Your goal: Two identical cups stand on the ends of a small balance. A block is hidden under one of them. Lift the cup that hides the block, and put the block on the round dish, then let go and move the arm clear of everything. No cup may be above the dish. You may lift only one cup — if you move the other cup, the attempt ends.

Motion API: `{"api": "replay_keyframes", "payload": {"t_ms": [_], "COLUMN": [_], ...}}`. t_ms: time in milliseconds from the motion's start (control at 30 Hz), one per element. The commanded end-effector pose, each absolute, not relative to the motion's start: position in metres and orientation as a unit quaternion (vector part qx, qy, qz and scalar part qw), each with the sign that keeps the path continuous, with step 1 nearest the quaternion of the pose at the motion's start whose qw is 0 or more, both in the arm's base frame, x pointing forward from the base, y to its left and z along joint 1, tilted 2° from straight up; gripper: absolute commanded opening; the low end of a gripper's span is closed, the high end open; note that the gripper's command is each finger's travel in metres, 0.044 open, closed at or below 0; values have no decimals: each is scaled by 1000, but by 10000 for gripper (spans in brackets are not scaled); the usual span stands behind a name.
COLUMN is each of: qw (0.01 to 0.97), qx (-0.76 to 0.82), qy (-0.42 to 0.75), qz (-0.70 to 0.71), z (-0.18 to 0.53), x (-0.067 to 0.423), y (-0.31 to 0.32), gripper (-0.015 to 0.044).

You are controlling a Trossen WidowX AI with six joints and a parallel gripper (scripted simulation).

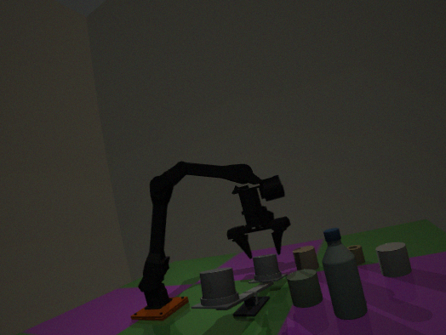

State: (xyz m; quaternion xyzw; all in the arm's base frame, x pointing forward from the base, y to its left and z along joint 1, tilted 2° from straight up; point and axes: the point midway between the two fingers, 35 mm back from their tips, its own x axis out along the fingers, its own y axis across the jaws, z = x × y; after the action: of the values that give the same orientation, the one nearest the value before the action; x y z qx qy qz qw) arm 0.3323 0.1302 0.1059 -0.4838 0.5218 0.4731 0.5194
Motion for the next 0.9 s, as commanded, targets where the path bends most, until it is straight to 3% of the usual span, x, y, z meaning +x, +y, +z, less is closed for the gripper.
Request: {"api": "replay_keyframes", "payload": {"t_ms": [0, 767, 867], "qw": [515, 515, 515], "qx": [-482, -482, -482], "qy": [524, 524, 524], "qz": [476, 476, 476], "z": [97, 62, 62], "x": [331, 329, 329], "y": [130, 129, 129], "gripper": [440, 440, 361]}}
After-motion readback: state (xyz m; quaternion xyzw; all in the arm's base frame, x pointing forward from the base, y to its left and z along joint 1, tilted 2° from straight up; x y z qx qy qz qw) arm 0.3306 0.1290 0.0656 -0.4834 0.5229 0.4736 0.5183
